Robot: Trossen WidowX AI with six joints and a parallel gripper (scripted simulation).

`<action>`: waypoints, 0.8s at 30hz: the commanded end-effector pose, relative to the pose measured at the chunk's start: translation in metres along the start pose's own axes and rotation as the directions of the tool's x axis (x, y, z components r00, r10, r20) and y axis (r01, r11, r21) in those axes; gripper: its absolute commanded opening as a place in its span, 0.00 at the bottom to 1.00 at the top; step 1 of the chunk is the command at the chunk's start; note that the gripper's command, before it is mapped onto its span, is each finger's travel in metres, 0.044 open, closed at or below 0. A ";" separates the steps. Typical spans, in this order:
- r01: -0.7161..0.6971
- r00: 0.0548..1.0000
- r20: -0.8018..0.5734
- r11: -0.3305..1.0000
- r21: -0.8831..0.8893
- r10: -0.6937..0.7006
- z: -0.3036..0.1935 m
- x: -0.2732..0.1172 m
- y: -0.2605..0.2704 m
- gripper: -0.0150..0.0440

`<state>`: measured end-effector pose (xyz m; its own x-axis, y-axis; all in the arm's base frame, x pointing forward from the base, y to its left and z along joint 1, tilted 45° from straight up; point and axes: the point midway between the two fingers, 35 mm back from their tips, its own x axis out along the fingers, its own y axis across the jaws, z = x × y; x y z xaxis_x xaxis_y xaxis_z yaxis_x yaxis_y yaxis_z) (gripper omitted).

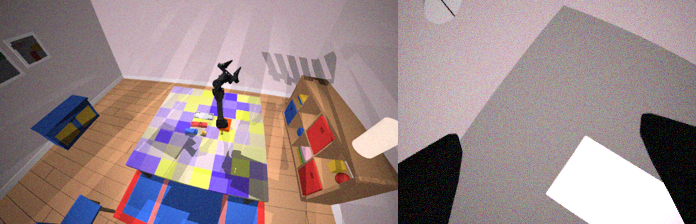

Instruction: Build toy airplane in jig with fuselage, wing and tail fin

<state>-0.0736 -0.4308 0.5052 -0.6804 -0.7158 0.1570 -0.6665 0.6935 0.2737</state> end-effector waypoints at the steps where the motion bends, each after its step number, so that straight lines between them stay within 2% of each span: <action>1: 0.000 1.000 0.000 1.000 0.000 0.000 0.000 0.000 0.000 0.98; 3: 0.036 0.999 0.005 0.997 -0.062 -0.036 0.003 -0.002 -0.010 1.00; 6: 0.190 0.981 0.038 0.928 -0.320 -0.188 0.020 -0.014 -0.053 1.00; 9: 0.330 0.936 0.086 0.761 -0.559 -0.343 0.039 -0.033 -0.097 1.00; 13: 0.430 0.840 0.164 0.450 -0.783 -0.517 0.067 -0.064 -0.147 1.00; 18: 0.401 0.684 0.274 0.035 -0.915 -0.676 0.102 -0.111 -0.194 1.00; 24: 0.186 0.467 0.408 -0.363 -0.913 -0.784 0.144 -0.173 -0.232 1.00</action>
<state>0.1156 -0.4730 0.3274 -0.0458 -0.9245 -0.3785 0.0918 -0.3811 0.9199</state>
